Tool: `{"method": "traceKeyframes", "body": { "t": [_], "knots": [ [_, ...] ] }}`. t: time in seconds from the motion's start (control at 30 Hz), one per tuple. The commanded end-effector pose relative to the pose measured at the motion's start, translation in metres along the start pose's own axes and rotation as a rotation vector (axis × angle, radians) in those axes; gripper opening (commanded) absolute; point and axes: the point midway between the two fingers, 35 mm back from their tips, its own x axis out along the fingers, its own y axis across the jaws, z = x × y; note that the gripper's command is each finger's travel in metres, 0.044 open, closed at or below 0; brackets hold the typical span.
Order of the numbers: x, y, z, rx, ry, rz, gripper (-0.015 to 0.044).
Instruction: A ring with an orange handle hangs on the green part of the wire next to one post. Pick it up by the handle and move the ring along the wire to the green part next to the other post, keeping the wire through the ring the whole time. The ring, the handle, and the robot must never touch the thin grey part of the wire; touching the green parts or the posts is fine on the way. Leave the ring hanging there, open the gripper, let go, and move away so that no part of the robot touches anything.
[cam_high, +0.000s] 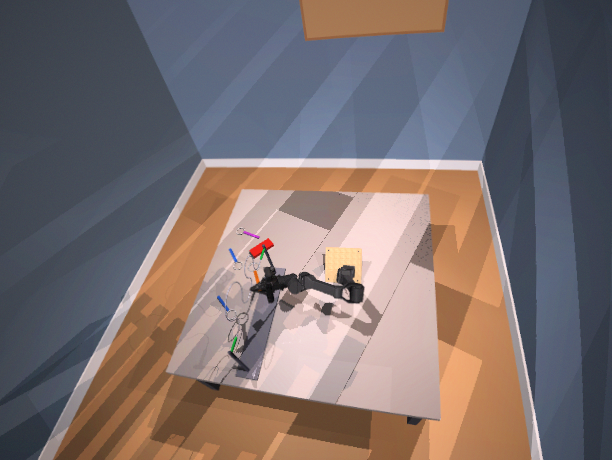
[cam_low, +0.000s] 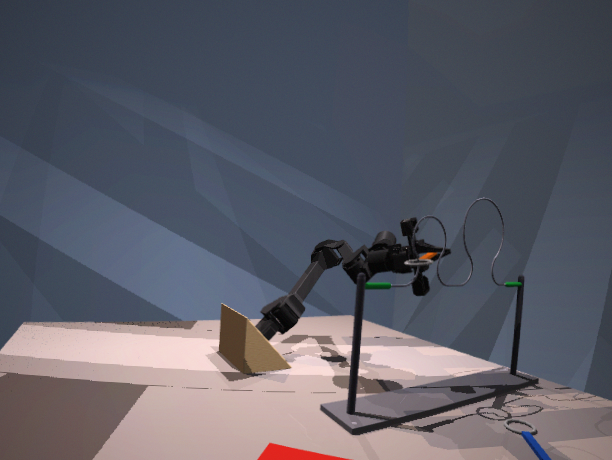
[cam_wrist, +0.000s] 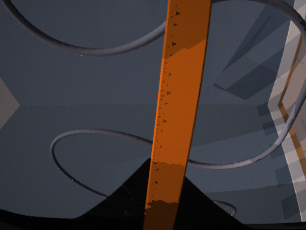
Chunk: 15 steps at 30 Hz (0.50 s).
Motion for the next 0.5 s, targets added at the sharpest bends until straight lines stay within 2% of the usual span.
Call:
{"method": "traceKeyframes", "body": {
  "t": [0.0,0.47],
  "knots": [
    [-0.004,-0.018,0.001,-0.089,0.013,-0.053,-0.0150],
    [-0.017,-0.067,0.013,-0.379,0.053,-0.219,-0.0150]
  ]
}}
